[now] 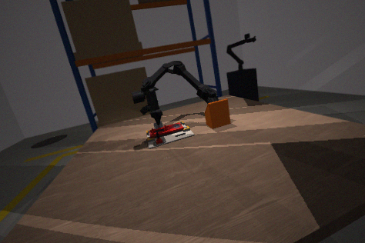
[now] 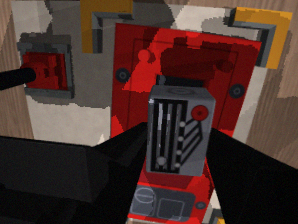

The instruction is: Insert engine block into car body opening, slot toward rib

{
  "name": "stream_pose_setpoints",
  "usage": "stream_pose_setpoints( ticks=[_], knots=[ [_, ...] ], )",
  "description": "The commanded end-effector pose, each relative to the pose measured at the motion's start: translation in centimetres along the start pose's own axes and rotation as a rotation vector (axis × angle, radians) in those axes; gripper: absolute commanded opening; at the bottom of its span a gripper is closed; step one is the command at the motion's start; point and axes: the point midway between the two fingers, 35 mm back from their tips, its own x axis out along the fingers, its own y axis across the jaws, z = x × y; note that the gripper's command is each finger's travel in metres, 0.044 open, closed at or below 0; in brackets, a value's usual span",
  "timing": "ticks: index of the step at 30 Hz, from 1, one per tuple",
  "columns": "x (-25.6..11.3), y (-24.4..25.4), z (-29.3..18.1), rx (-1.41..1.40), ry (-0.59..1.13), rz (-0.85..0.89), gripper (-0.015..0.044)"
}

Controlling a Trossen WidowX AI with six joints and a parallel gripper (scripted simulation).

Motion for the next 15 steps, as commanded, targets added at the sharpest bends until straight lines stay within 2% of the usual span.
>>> stream_pose_setpoints(
  ticks=[1,11,15],
  knots=[
    [0.1,-0.03,0.02,-0.048,-0.001,-0.003,0.0158],
    [0.31,-0.04,0.04,0.142,-0.001,-0.003,0.0158],
    [0.4,-0.03,0.04,0.13,-0.001,-0.003,0.0158]
  ],
)
